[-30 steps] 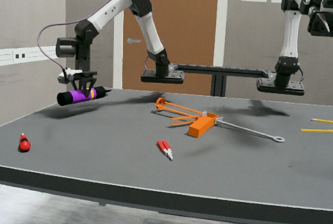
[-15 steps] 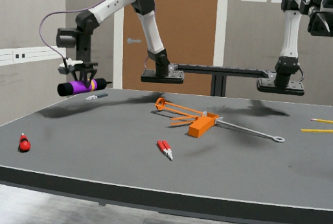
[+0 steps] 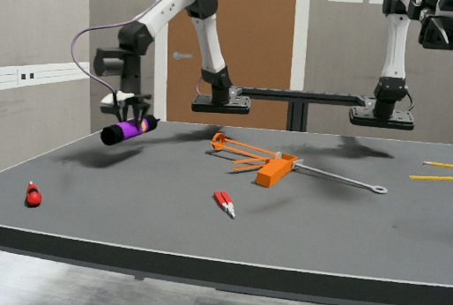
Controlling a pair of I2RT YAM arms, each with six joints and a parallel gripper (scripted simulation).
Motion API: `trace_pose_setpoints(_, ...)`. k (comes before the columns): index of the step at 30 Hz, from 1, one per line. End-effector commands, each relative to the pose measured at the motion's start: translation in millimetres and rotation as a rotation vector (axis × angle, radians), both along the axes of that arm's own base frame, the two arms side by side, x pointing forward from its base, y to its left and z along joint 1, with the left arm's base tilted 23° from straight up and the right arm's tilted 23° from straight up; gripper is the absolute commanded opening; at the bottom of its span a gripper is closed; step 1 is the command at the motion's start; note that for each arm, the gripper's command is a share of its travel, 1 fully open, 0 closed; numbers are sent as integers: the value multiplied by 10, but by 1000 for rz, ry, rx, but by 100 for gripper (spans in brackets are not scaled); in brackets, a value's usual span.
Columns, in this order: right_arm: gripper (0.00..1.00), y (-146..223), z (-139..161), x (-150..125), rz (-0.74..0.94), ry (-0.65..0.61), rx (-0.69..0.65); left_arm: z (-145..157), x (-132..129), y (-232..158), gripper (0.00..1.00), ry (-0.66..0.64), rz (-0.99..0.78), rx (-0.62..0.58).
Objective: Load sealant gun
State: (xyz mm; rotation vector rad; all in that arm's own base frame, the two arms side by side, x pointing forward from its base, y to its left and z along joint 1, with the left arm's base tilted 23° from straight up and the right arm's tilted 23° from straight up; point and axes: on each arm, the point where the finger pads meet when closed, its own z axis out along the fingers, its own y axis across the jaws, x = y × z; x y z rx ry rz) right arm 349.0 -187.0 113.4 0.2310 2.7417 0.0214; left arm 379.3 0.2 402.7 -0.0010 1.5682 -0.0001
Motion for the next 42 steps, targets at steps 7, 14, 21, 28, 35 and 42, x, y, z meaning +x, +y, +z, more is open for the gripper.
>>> trace_pose_setpoints(7, 0, 372, 342, 251, 133, -115, -153, 169, -85, -26, 50, -28, -4, -10)
trace_pose_setpoints(14, 0, 893, 382, 389, 274, -155, -205, 169, -85, -26, 50, -28, -4, -10)
trace_pose_setpoints(21, 0, 1260, 418, 451, 367, -192, -246, 169, -85, -26, 50, -28, -4, -10)
trace_pose_setpoints(28, 0, 1802, 455, 466, 505, -247, -288, 169, -85, -26, 50, -28, -4, -10)
trace_pose_setpoints(35, 0, 2331, 503, 412, 635, -313, -329, 169, -85, -26, 50, -28, -4, -10)
trace_pose_setpoints(42, 0, 2703, 532, 326, 724, -364, -350, 169, -85, -26, 50, -28, -4, -10)
